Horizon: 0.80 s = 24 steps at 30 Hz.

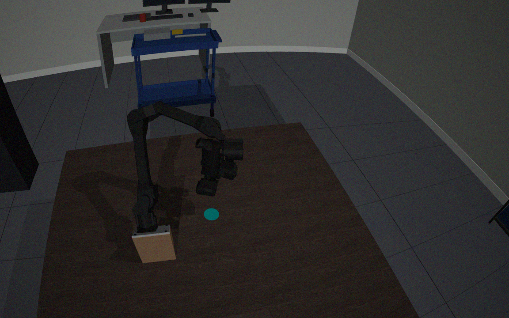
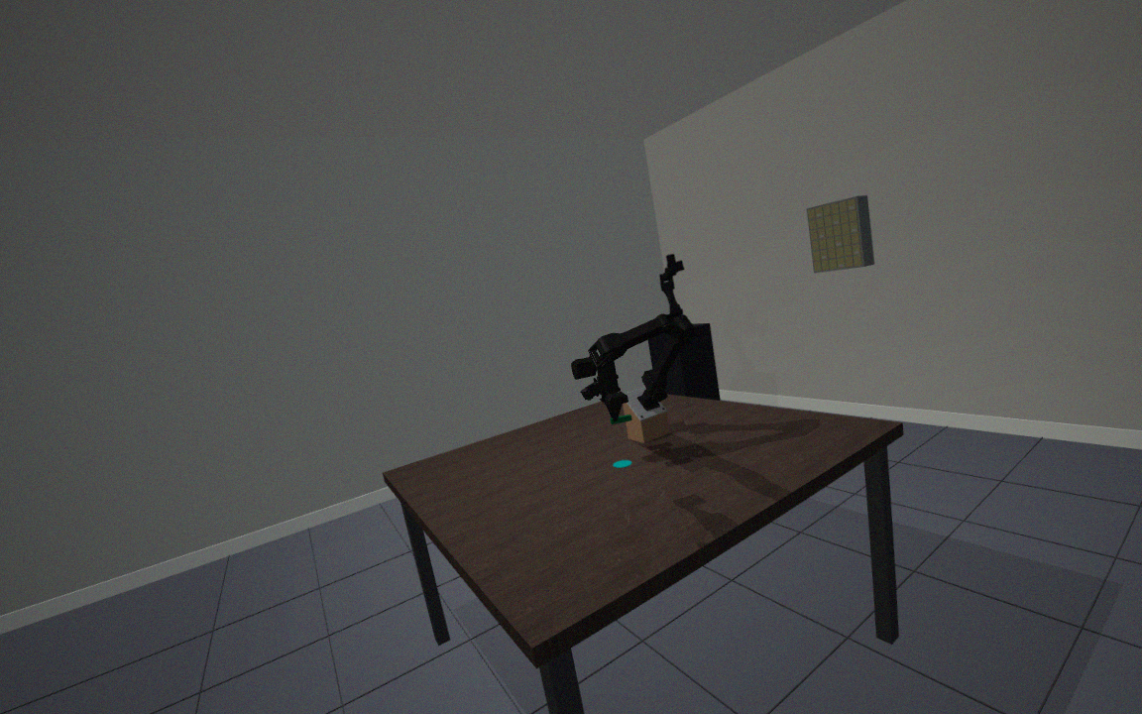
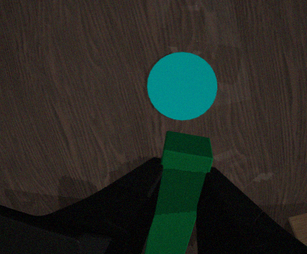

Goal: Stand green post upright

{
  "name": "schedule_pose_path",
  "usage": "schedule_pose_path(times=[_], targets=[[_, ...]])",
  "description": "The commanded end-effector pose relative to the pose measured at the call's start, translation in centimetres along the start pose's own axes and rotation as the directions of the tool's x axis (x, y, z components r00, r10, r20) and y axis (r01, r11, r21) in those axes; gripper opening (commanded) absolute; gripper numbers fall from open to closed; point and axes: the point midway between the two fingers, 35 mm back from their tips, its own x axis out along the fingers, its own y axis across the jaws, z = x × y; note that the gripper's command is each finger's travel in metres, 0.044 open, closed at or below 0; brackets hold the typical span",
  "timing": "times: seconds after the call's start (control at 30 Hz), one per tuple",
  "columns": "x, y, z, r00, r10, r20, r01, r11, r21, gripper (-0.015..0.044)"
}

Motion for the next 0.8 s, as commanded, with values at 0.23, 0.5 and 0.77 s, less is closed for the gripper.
schedule_pose_path(times=[0.23, 0.5, 0.77], targets=[[0.7, -0.4, -0.5, 0.998, -0.067, 0.011, 0.067, 0.998, -0.005, 0.0023], [1.3, -0.8, -0.7, 0.992, -0.12, 0.025, 0.12, 0.993, -0.011, 0.0023], [1.7, -1.1, -0.9, 0.984, -0.17, 0.044, 0.171, 0.985, -0.016, 0.0023]])
